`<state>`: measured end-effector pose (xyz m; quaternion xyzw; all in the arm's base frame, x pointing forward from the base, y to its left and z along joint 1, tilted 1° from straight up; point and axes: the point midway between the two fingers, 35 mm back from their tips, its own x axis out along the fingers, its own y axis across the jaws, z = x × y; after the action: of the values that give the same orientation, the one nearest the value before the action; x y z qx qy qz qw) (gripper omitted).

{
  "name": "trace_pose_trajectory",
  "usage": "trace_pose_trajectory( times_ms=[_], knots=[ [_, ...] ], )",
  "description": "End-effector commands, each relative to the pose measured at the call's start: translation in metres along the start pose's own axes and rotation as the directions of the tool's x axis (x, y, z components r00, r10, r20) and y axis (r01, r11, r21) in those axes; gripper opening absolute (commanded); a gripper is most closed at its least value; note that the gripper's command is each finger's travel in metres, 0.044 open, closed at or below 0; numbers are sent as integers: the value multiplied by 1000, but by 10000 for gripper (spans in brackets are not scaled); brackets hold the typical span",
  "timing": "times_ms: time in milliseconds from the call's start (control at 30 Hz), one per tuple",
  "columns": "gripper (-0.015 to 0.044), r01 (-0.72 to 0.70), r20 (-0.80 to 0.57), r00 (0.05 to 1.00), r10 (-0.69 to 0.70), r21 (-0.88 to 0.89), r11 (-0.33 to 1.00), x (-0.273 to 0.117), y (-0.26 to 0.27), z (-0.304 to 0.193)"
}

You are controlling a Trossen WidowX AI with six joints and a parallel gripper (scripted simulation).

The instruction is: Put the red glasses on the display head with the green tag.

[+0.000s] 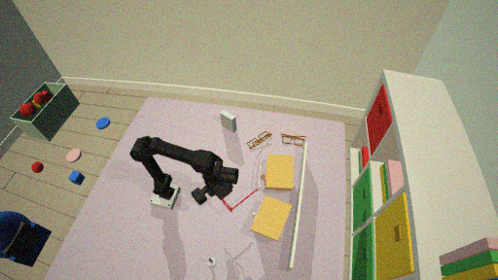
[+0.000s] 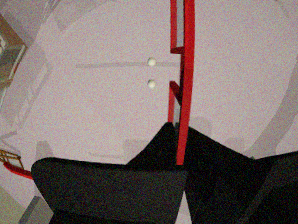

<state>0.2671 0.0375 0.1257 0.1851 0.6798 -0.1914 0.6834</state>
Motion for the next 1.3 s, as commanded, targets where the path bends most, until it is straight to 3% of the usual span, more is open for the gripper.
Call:
trace_pose_trajectory(
  times_ms=[0, 200, 1267],
  knots=[
    [0, -8, -2, 1000, 8, -70, 997, 1, 10, -20],
    [0, -8, -4, 1000, 8, -147, 989, 2, 19, -40],
    [0, -8, -4, 1000, 8, -148, 989, 26, 22, -38]
  ],
)
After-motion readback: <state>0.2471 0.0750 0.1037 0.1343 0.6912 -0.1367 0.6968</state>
